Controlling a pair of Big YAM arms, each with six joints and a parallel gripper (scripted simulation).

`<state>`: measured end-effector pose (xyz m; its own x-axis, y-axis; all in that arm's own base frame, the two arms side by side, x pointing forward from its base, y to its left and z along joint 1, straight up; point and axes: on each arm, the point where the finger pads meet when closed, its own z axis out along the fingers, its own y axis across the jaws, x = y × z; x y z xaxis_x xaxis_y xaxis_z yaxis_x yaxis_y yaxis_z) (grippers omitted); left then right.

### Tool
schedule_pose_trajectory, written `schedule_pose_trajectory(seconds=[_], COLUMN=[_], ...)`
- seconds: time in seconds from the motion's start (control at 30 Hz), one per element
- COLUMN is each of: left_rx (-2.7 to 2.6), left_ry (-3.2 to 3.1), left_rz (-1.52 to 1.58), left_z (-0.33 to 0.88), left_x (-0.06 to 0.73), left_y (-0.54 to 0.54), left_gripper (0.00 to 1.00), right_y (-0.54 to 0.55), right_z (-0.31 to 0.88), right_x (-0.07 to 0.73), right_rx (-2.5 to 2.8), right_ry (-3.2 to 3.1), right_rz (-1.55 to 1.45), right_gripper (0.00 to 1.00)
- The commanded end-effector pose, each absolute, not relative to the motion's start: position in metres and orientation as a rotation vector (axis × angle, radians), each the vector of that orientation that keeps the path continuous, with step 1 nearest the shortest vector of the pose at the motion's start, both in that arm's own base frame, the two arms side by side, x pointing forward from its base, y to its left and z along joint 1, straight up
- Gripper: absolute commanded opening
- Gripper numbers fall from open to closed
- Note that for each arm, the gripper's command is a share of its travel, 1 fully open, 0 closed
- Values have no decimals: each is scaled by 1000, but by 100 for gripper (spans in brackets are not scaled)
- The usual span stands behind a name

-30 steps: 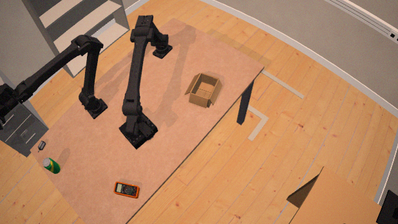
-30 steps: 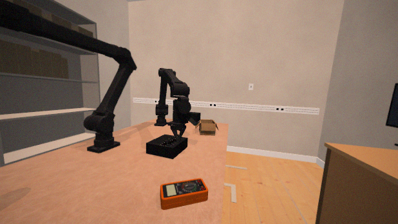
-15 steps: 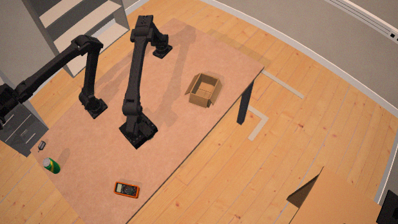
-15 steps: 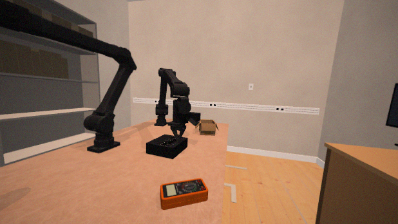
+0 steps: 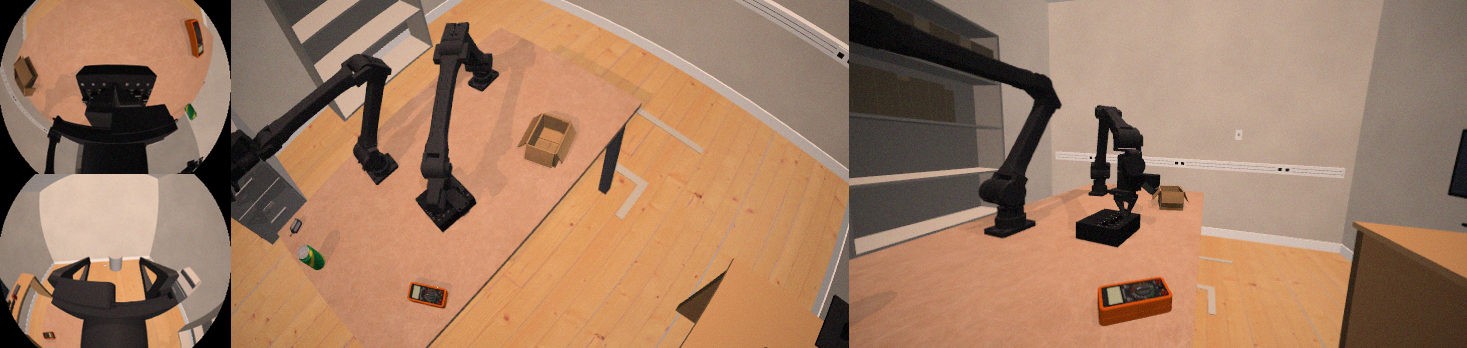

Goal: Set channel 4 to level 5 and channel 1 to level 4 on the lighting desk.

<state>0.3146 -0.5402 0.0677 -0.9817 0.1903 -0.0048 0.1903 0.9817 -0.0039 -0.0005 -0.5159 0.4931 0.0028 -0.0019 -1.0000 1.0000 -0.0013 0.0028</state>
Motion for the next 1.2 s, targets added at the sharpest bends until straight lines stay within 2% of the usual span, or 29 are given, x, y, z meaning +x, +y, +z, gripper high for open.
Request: schedule_pose_trajectory(seconds=[0.0,1.17], left_rx=[304,304], left_ry=[3113,3113], left_rz=[-34,-35], left_z=[77,77], left_x=[304,287], left_y=[-546,-543], left_gripper=[0,0], right_y=[-522,-522], right_z=[535,535], right_x=[-1,-1], right_rx=[1147,1147], right_ry=[1160,1160], right_rz=[-1253,-1253], right_gripper=[100,100])
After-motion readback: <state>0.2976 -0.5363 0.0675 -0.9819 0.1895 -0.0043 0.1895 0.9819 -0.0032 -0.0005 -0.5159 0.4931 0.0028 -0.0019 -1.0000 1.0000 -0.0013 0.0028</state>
